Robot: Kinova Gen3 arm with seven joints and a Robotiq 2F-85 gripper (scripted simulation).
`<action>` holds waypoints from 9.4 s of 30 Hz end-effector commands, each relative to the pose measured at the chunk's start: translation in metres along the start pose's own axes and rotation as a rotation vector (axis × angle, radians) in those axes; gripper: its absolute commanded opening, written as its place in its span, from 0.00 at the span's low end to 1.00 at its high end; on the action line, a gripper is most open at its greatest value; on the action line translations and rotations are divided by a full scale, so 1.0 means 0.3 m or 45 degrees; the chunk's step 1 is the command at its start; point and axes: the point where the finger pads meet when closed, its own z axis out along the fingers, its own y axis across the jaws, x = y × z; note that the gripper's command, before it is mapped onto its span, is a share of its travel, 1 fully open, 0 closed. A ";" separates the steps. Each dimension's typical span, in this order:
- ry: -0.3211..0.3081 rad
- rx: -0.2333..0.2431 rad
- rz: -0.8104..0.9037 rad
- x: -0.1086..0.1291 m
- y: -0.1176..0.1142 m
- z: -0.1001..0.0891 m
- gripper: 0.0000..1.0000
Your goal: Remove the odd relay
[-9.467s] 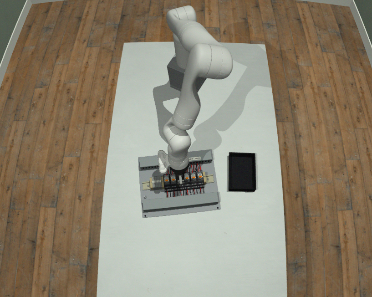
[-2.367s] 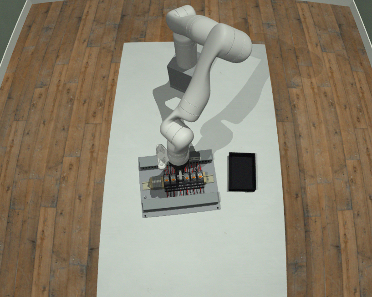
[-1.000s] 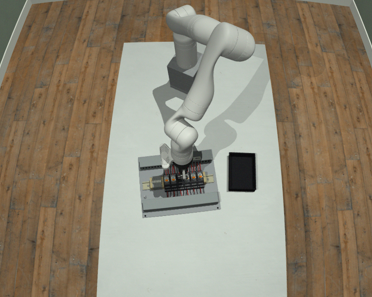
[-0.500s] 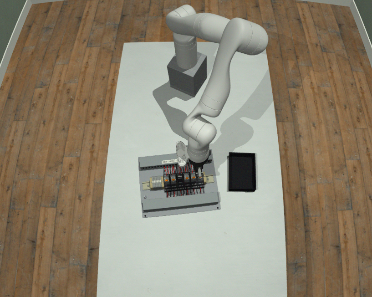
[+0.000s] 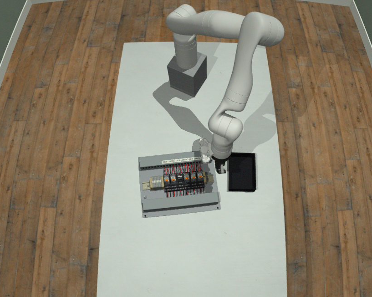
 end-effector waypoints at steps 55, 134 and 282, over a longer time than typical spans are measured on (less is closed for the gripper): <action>0.002 0.000 0.001 -0.371 0.008 -0.001 0.00; 0.002 0.000 0.001 -0.371 0.008 0.276 0.00; 0.002 0.000 0.001 -0.371 0.008 0.346 0.61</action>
